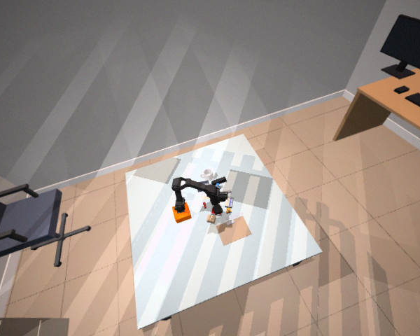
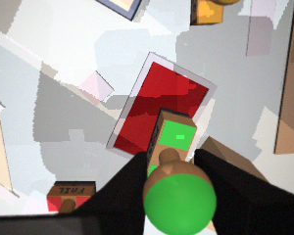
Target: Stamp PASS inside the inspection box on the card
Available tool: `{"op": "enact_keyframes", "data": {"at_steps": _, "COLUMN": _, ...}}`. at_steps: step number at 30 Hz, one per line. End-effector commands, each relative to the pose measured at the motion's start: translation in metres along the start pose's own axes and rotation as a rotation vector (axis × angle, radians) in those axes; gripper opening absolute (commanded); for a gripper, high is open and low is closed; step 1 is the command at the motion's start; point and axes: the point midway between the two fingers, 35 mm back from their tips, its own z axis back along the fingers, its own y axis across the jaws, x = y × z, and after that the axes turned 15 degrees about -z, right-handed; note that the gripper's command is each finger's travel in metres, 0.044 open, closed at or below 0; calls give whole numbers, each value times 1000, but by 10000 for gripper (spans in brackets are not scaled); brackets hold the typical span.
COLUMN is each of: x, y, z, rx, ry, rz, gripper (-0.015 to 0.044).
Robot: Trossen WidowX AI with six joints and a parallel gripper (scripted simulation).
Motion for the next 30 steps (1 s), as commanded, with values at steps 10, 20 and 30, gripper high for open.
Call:
{"op": "enact_keyframes", "data": {"at_steps": 10, "x": -1, "y": 0, "z": -10, "rx": -1, "ry": 4, "rz": 3, "gripper": 0}}
{"op": "enact_keyframes", "data": {"at_steps": 20, "x": -1, "y": 0, "z": -17, "rx": -1, "ry": 4, "rz": 2, "gripper": 0}}
{"op": "enact_keyframes", "data": {"at_steps": 30, "x": -1, "y": 0, "z": -23, "rx": -1, "ry": 4, "rz": 2, "gripper": 0}}
